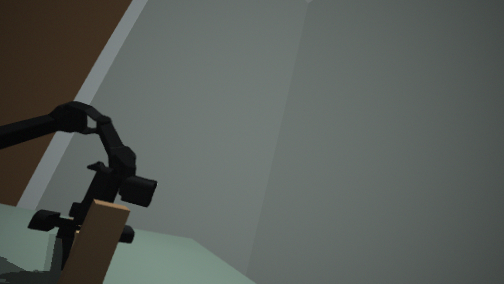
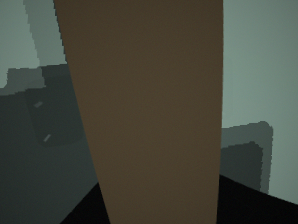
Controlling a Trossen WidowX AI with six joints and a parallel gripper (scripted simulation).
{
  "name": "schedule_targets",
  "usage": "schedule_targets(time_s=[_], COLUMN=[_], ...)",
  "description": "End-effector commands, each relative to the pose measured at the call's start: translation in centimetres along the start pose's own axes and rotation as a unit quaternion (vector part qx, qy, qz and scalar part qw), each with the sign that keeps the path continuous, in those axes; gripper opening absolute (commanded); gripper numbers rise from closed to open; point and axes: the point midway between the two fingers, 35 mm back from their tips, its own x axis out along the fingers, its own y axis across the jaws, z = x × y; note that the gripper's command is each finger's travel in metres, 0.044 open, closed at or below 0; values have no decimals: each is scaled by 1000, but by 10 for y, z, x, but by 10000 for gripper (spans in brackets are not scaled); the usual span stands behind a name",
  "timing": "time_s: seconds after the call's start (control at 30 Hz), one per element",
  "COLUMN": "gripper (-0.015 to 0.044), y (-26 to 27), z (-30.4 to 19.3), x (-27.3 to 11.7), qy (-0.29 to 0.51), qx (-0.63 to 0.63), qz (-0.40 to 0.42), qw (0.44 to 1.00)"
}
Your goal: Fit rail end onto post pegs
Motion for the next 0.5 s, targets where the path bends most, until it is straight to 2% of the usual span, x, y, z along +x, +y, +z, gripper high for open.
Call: schedule_targets(time_s=[0.0,0.47], gripper=[0,0], y=[-1,-3], z=[0,-1], x=[-4,-11], qy=[-2,-2], qx=[-2,-2], qz=[-4,-4], qw=[1000,1000])
